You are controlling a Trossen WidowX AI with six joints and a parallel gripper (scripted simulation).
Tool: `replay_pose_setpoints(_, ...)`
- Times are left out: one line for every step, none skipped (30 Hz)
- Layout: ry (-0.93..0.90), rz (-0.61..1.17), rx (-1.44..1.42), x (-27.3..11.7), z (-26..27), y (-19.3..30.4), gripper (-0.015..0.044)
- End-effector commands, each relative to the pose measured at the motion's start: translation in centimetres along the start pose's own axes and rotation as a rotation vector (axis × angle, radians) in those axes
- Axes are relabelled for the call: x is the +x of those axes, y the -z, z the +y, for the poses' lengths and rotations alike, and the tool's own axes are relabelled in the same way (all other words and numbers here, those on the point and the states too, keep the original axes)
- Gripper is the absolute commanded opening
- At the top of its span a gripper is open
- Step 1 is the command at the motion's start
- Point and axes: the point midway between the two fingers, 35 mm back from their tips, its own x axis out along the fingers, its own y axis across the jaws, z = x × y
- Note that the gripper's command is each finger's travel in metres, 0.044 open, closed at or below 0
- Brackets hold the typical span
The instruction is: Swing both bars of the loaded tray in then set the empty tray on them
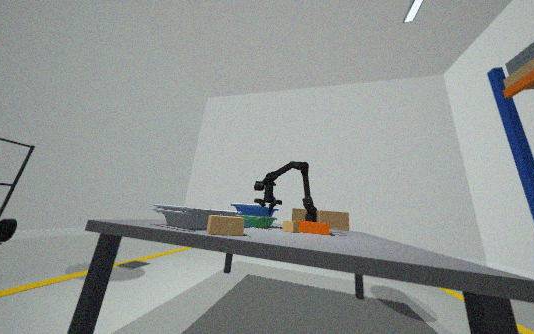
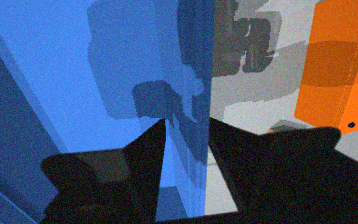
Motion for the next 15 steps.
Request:
replay_pose_setpoints(0.008, 0.001, 0.003, 0.15, -0.11, 0.02, 0.0235)
replay_pose_setpoints(0.008, 0.001, 0.003, 0.15, -0.11, 0.02, 0.0249)
replay_pose_setpoints(0.008, 0.001, 0.003, 0.15, -0.11, 0.02, 0.0264)
replay_pose_setpoints(0.008, 0.001, 0.003, 0.15, -0.11, 0.02, 0.0279)
replay_pose_setpoints(0.008, 0.001, 0.003, 0.15, -0.11, 0.02, 0.0293)
replay_pose_setpoints(0.008, 0.001, 0.003, 0.15, -0.11, 0.02, 0.0308)
replay_pose_setpoints(0.008, 0.001, 0.003, 0.15, -0.11, 0.02, 0.0323)
replay_pose_setpoints(0.008, 0.001, 0.003, 0.15, -0.11, 0.02, 0.0337)
replay_pose_setpoints(0.008, 0.001, 0.003, 0.15, -0.11, 0.02, 0.0352)
replay_pose_setpoints(0.008, 0.001, 0.003, 0.15, -0.11, 0.02, 0.0367)
replay_pose_setpoints(0.008, 0.001, 0.003, 0.15, -0.11, 0.02, 0.0381)
replay_pose_setpoints(0.008, 0.001, 0.003, 0.15, -0.11, 0.02, 0.0396)
replay_pose_setpoints(0.008, 0.001, 0.003, 0.15, -0.11, 0.02, 0.0411)
replay_pose_setpoints(0.008, 0.001, 0.003, 0.15, -0.11, 0.02, 0.0425)
replay_pose_setpoints(0.008, 0.001, 0.003, 0.15, -0.11, 0.02, 0.044)
